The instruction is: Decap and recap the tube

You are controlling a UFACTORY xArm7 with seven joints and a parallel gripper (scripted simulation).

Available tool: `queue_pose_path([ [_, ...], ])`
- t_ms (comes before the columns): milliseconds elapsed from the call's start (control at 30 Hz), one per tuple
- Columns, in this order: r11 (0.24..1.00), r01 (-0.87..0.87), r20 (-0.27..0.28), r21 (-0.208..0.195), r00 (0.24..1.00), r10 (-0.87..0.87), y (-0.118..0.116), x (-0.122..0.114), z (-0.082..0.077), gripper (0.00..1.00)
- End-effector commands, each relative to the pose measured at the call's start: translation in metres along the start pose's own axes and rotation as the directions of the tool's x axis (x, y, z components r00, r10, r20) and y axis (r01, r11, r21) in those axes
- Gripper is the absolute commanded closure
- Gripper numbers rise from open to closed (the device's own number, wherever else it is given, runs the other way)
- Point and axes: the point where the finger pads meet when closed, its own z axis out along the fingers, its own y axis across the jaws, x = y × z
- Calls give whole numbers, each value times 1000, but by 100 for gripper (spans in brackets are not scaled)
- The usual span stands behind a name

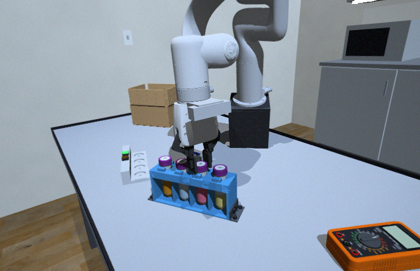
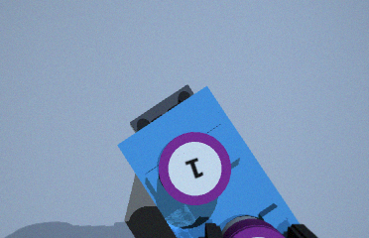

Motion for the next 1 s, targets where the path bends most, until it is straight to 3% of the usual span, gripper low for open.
queue_pose_path([
  [0, 981, -191, 50, -19, 980, 192, 1, 1, -1, 100],
  [267, 981, -191, 50, -19, 980, 192, 1, 1, -1, 100],
  [300, 981, -191, 50, -19, 980, 192, 1, 1, -1, 54],
  [633, 981, -191, 50, -19, 980, 192, 1, 1, 0, 54],
  [767, 994, 113, 54, -3, 992, -112, 1, 1, -1, 54],
  [833, 994, 113, 54, -3, 992, -112, 1, 1, -1, 54],
  [967, 930, 368, 54, 11, 928, -368, 1, 1, -1, 54],
])
